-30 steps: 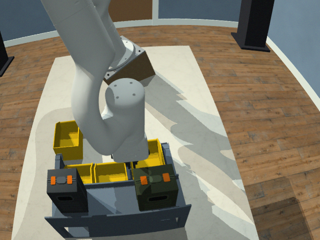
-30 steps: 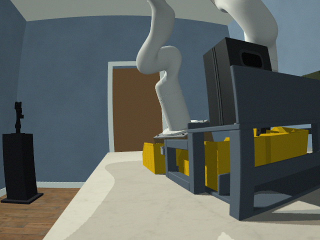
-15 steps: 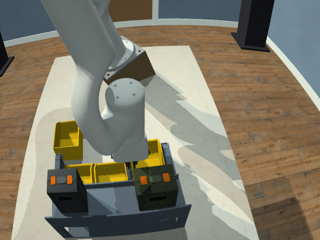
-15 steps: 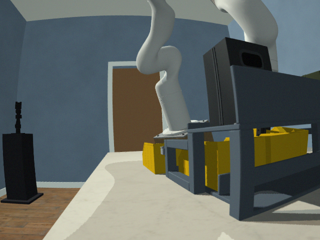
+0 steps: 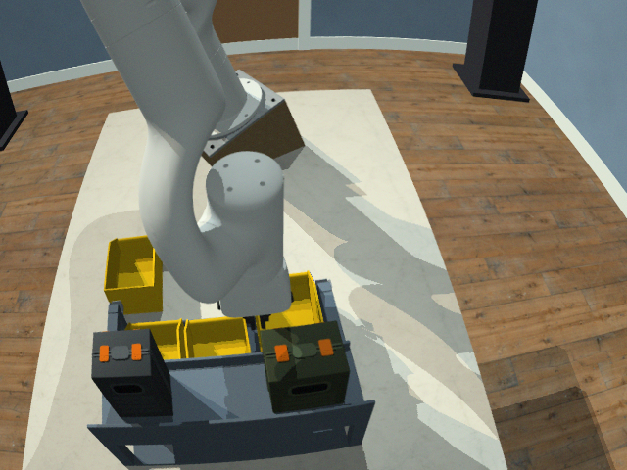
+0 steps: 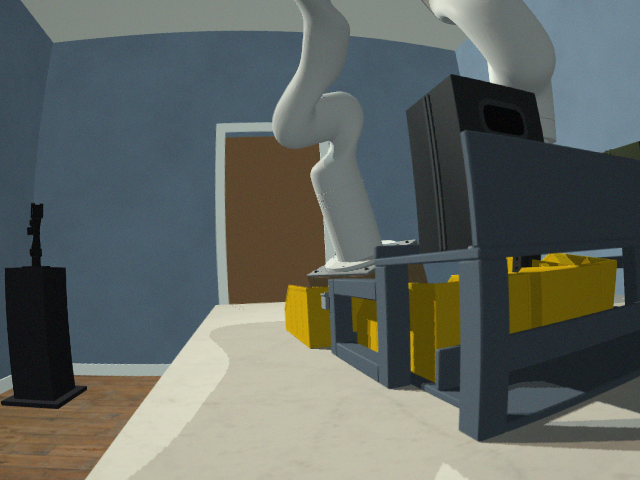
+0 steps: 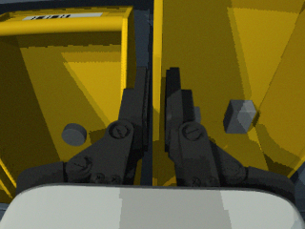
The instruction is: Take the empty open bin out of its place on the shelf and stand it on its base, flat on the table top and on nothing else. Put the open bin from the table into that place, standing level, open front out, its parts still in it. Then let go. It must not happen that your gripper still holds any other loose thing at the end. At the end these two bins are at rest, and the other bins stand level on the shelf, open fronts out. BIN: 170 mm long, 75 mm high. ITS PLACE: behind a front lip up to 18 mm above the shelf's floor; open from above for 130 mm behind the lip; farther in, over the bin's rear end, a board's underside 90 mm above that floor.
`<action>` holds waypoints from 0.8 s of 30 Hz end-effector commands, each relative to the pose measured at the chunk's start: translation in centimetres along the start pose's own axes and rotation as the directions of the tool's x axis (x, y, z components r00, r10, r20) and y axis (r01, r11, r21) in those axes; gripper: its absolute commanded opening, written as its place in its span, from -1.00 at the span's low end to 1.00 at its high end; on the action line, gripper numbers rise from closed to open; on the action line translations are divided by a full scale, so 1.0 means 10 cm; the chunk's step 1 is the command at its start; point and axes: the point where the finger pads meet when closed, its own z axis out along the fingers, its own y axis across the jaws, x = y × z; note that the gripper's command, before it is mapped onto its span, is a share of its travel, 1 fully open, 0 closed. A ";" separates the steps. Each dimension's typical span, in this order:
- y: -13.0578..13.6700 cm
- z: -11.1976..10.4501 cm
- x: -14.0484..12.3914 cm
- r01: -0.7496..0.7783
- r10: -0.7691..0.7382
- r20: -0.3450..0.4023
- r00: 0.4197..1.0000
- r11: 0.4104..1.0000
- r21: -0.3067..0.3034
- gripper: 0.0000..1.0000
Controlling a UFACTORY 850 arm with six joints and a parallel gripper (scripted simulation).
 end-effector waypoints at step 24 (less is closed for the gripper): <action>0.00 -0.29 0.03 0.000 0.000 0.002 1.000 1.000 0.000 -0.81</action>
